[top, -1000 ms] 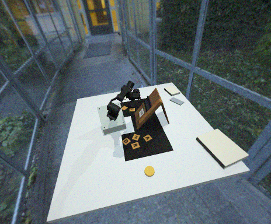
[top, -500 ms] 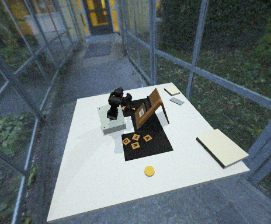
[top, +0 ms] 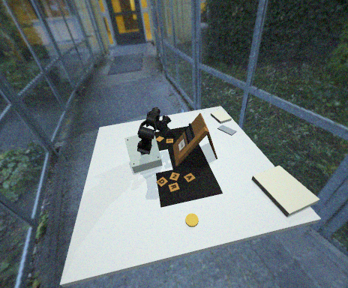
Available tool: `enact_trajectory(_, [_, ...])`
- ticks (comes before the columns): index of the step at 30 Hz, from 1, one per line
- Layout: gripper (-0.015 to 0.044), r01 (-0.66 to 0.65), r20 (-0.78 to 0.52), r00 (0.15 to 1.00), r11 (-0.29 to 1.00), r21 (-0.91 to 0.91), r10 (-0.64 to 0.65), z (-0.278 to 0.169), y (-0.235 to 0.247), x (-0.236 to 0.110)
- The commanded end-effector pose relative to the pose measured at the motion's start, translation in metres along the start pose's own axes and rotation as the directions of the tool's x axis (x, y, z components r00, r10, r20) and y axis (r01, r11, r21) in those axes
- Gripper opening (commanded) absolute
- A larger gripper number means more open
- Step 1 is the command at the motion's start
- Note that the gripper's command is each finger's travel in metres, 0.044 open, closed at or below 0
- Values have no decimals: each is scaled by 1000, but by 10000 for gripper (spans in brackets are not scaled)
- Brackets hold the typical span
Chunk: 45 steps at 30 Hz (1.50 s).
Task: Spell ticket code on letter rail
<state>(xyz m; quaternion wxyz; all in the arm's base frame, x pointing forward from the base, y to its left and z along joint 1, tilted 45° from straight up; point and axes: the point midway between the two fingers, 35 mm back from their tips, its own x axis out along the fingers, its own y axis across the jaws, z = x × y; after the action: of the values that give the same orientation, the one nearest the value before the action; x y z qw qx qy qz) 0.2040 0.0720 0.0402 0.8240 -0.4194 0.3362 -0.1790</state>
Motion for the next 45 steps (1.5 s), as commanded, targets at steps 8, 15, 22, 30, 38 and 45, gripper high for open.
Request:
enact_trajectory(8, [440,-202,-53,970,673,-711,235,76,-34,-43])
enact_trajectory(15, [440,-165,-39,936,336,-927,350,101,-67,-68])
enact_trajectory(22, [440,-162,-39,935,327,-931,353,102,-68,-69])
enact_trajectory(30, [440,-162,-39,935,327,-931,353,102,-68,-69])
enact_trajectory(38, [440,-163,-39,934,328,-931,354,105,-54,-74])
enact_trajectory(45, [440,-162,-38,934,329,-930,354,108,-39,-80])
